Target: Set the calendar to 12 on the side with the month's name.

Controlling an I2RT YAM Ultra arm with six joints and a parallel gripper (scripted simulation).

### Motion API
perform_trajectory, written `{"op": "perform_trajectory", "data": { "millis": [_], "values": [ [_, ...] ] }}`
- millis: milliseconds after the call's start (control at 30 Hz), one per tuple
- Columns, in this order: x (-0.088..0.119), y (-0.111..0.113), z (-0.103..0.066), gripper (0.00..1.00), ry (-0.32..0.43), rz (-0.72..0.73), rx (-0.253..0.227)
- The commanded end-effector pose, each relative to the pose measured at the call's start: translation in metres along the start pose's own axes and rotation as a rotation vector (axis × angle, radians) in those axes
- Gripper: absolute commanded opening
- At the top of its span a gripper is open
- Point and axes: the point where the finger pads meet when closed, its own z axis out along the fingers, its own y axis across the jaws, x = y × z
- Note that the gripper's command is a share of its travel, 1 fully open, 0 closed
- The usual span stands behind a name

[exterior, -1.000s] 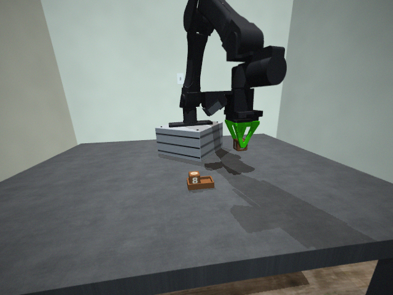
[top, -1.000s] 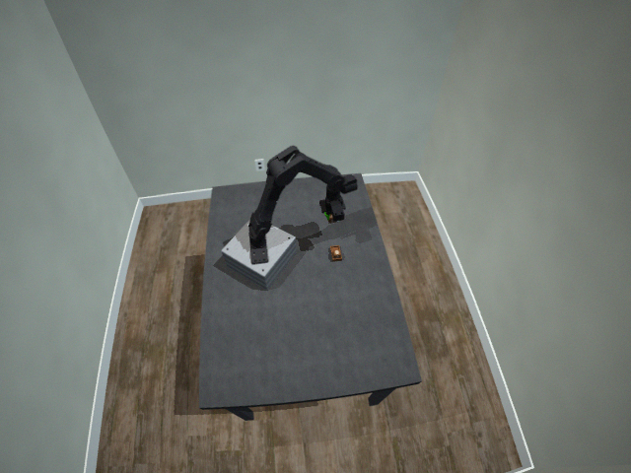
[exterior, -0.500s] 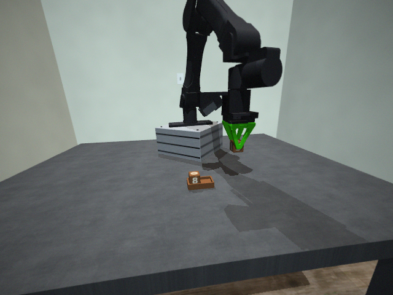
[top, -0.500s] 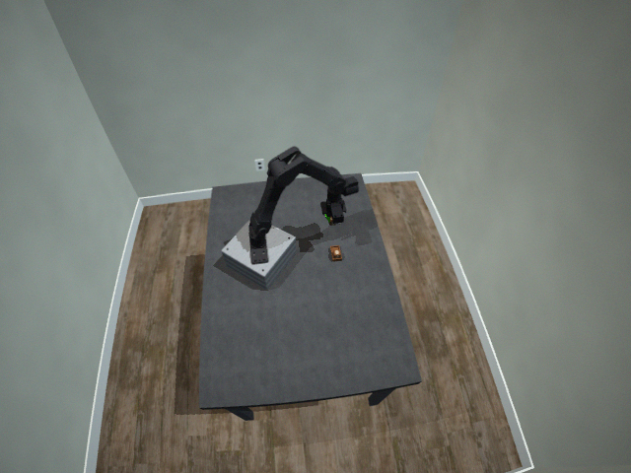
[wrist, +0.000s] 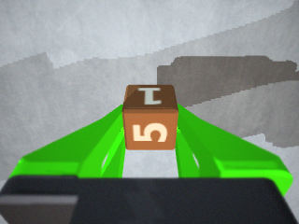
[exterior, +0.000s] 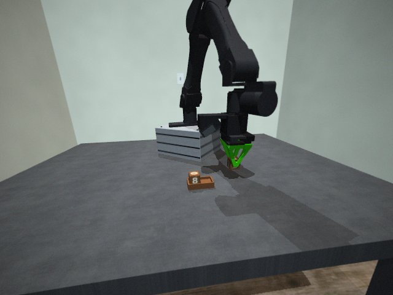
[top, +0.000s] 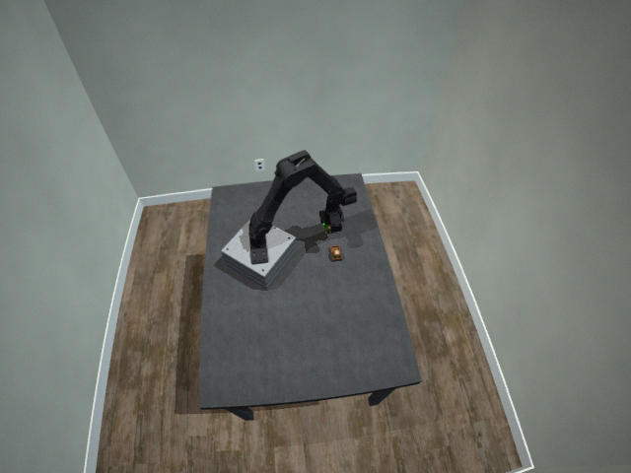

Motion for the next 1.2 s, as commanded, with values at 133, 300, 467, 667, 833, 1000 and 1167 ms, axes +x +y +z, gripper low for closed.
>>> {"op": "perform_trajectory", "data": {
  "millis": [133,300,467,667,833,1000,1167],
  "values": [
    [0.003,0.015,0.016,0.26,0.011,0.001,-0.054],
    [0.003,0.016,0.029,0.26,0.011,0.001,-0.054],
    [0.004,0.016,0.034,0.26,0.011,0.001,-0.054],
    [0.004,0.016,0.034,0.26,0.011,0.001,-0.054],
    [0.004,0.016,0.034,0.26,0.011,0.001,-0.054],
    [0.004,0.016,0.034,0.26,0.011,0.001,-0.054],
    [0.004,0.016,0.034,0.26,0.011,0.001,-0.054]
  ]
}}
